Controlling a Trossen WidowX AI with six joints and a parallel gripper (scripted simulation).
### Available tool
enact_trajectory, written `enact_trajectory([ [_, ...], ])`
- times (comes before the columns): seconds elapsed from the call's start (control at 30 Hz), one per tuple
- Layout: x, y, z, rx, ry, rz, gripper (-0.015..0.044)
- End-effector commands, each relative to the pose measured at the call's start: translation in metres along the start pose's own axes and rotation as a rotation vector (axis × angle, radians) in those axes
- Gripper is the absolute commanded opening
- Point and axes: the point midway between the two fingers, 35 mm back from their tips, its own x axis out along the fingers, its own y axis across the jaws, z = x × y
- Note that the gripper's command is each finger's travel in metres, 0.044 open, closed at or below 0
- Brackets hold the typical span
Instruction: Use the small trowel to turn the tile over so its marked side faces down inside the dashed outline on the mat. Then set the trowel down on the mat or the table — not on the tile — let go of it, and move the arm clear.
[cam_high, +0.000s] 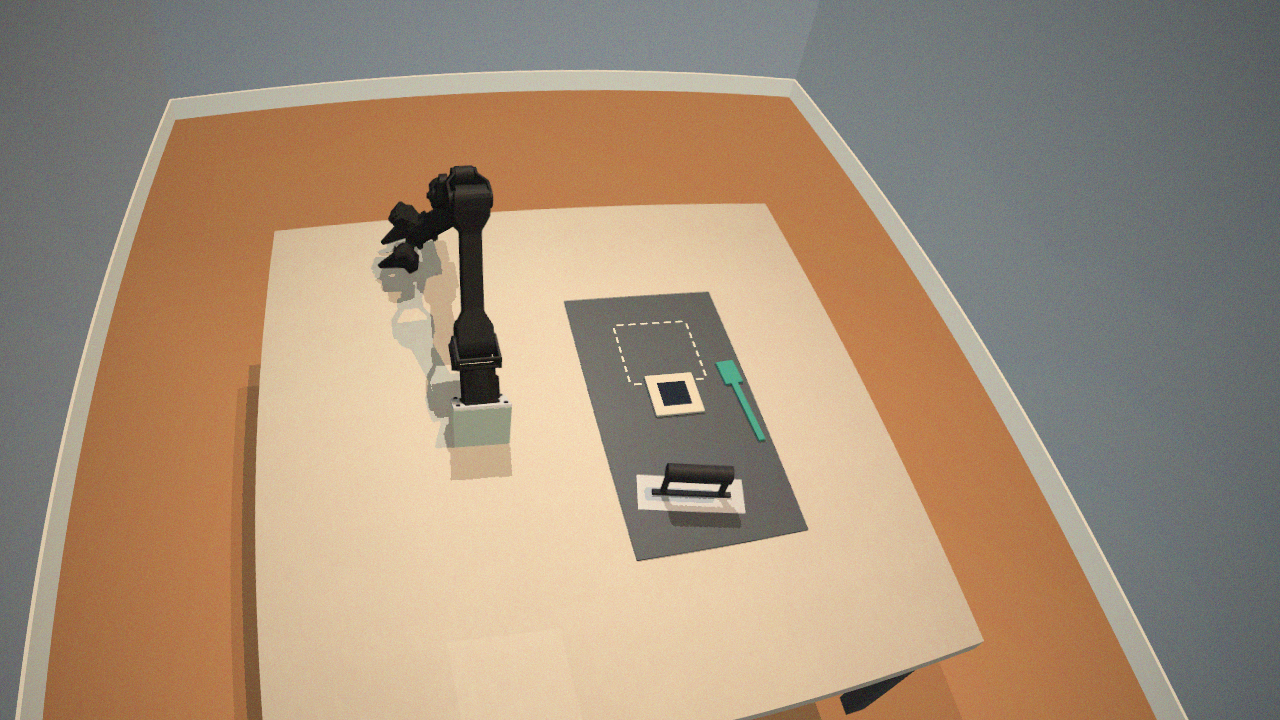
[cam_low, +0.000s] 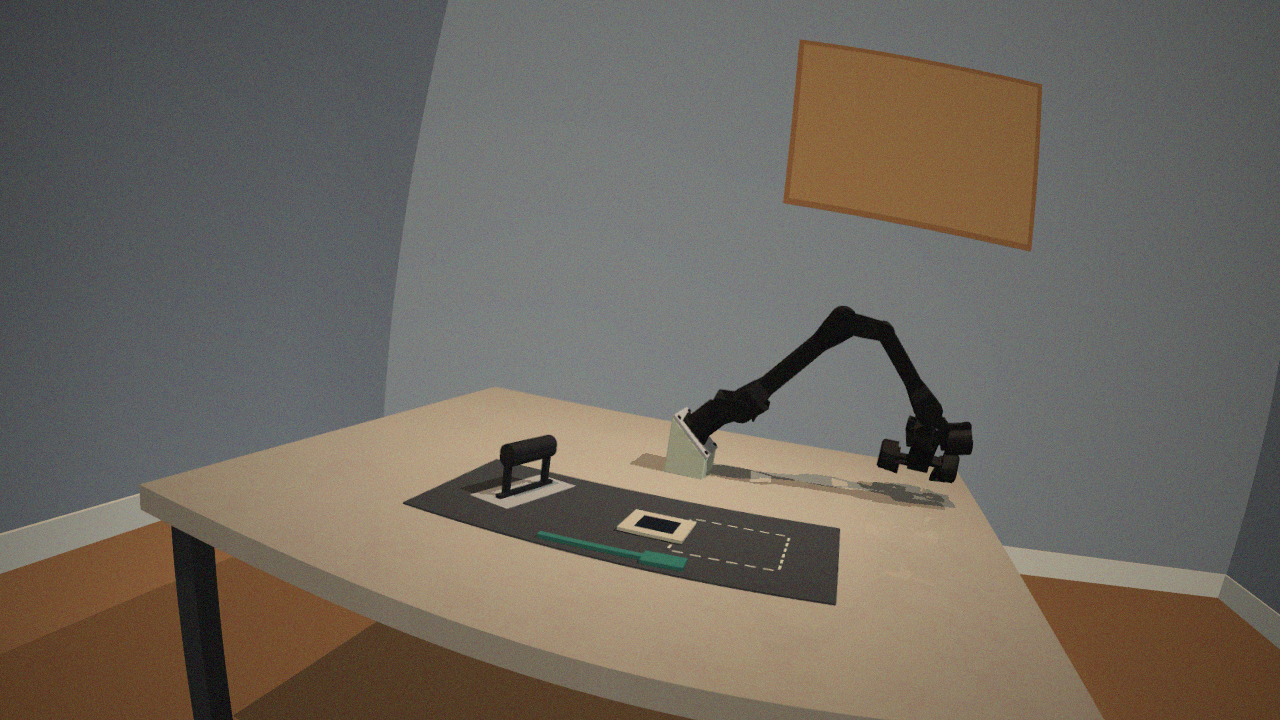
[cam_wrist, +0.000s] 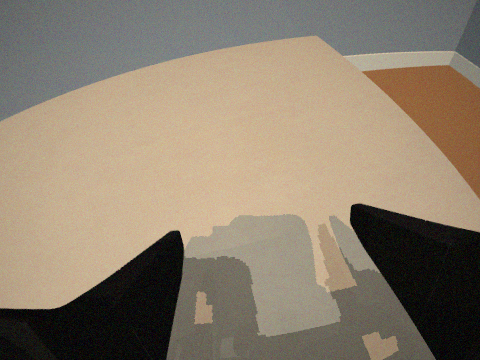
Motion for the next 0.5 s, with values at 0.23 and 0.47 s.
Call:
enact_trajectory([
  [0.23, 0.0000, -0.0001, 0.0000, 0.000, 0.000, 0.000, 0.0190],
  [0.47, 0.0000, -0.0001, 0.0000, 0.000, 0.000, 0.000, 0.0100],
])
